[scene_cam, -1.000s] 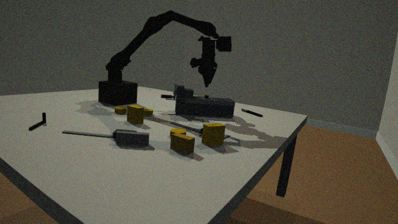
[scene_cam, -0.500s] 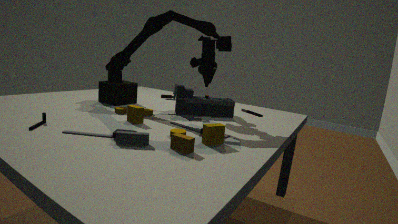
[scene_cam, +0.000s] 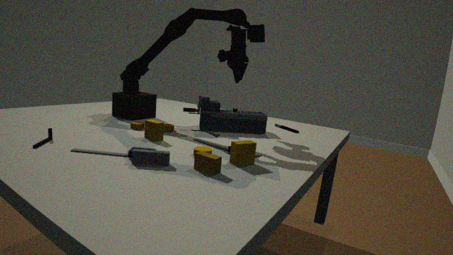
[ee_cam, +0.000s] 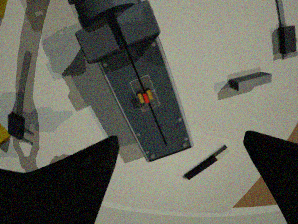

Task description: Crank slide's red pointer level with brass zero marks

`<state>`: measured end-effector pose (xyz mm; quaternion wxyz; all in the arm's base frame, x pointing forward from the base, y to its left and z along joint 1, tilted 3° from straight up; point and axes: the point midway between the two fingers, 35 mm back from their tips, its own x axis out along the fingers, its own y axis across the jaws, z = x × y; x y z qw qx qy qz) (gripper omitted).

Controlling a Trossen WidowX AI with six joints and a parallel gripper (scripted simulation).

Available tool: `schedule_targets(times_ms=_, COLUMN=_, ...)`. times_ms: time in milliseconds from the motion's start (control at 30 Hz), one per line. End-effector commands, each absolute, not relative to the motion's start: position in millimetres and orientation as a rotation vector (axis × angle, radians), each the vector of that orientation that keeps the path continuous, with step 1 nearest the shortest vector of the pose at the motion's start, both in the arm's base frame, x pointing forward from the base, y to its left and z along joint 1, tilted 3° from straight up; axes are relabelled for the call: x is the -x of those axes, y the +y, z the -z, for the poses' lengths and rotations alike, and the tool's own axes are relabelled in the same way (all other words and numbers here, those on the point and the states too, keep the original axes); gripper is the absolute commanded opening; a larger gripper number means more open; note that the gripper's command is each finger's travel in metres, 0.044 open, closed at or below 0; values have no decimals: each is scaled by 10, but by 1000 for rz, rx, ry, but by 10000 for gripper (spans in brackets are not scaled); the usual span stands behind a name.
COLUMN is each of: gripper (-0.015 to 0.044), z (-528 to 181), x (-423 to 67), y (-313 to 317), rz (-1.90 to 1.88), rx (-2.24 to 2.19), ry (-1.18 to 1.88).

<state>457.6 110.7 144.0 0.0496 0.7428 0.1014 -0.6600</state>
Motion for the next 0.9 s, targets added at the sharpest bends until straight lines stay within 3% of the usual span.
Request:
schedule_targets(times_ms=0, gripper=440, z=-1463, x=-4565, y=1095, rz=2034, rx=-2278, ry=282)
schedule_targets(times_ms=867, gripper=440, z=-1711, x=-4224, y=621, rz=2448, rx=-3005, ry=-683)
